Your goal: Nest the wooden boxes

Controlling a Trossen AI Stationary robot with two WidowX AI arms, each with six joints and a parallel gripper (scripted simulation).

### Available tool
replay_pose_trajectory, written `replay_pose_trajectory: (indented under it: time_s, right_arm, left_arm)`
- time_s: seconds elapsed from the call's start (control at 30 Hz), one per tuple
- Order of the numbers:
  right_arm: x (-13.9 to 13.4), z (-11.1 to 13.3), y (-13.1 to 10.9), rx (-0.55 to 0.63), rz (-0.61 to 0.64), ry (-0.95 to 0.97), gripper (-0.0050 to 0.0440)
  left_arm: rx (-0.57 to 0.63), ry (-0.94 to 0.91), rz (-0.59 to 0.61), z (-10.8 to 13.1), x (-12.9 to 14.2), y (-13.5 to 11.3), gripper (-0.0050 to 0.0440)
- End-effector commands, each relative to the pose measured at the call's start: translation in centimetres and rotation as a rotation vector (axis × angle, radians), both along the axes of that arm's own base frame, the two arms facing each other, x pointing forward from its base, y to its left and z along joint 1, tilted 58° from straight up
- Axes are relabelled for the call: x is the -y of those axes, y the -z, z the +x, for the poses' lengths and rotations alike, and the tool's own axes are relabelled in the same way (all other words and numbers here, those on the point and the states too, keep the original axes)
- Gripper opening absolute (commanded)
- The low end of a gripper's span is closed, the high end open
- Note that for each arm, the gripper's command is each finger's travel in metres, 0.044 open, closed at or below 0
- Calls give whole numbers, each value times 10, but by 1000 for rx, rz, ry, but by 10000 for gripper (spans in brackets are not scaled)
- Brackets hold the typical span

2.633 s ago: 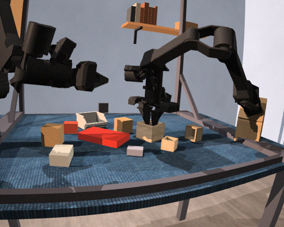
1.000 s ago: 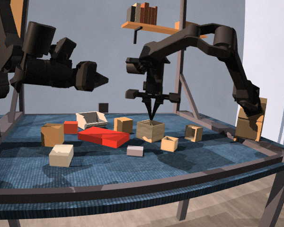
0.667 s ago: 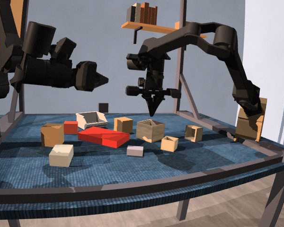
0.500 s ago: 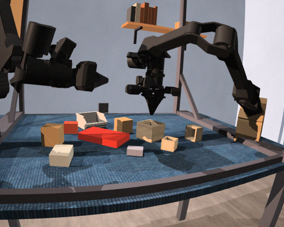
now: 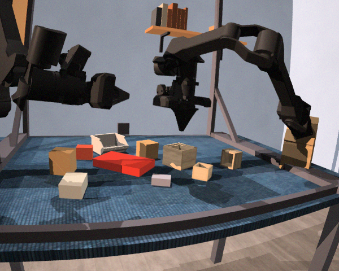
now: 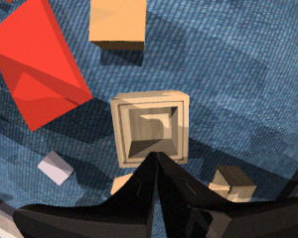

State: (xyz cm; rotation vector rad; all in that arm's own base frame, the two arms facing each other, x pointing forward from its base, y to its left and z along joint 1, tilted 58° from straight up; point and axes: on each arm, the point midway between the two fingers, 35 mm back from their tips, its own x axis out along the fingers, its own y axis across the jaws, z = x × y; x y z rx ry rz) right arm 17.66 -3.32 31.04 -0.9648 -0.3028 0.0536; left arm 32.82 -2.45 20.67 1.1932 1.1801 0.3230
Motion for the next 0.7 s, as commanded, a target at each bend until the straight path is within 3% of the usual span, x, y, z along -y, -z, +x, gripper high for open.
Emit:
replay_pose_trajectory:
  time_s: [0.0,0.3,0.57,0.6,0.67]
  right_arm:
    - [0,0,0,-2,3,-1,400]
    - [0,0,0,-2,3,-1,400]
    - [0,0,0,-2,3,-1,400]
    - [0,0,0,-2,3,-1,400]
    - [1,0,1,-5,12,-2,400]
  left_arm:
    - [71,-66,-34,0,5,-5,-50]
    - [299,-227,-157,-5,11,-11,-50]
    - [301,-232,-162,-7,10,-11,-50]
    - [301,-232,-162,-7,10,-11,24]
    - [304,-234,-164,-7,10,-11,72]
